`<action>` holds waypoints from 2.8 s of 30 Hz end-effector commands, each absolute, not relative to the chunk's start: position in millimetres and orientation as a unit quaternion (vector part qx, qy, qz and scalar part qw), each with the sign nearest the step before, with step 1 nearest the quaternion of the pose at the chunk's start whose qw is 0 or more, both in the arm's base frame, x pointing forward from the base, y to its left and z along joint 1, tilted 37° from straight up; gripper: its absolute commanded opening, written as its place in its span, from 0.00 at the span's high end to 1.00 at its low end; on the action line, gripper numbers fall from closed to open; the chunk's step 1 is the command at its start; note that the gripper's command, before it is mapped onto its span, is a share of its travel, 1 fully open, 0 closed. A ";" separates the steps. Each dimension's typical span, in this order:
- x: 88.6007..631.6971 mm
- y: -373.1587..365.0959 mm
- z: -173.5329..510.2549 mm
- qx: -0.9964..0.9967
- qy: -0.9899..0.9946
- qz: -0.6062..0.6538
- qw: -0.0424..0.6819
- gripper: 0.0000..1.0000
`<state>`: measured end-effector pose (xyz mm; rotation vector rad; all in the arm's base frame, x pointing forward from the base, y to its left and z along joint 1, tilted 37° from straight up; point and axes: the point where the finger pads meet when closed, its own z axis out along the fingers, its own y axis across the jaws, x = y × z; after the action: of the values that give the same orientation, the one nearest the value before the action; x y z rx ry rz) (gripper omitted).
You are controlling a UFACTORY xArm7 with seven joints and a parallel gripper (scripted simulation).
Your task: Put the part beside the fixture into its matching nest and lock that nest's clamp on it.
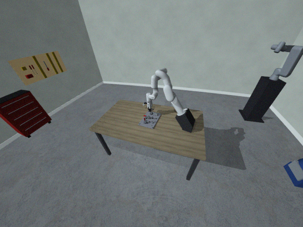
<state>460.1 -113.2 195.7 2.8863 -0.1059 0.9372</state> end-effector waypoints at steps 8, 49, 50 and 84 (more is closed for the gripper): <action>471.3 -114.0 202.1 0.948 -0.035 0.310 0.053 1.00; 506.6 -117.8 198.2 0.948 -0.035 0.310 0.052 1.00; 507.0 -117.9 197.9 0.948 -0.035 0.310 0.052 1.00; 510.9 -118.4 195.6 0.948 -0.035 0.310 0.053 1.00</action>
<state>510.9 -118.3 195.1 2.8843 -0.1049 0.9430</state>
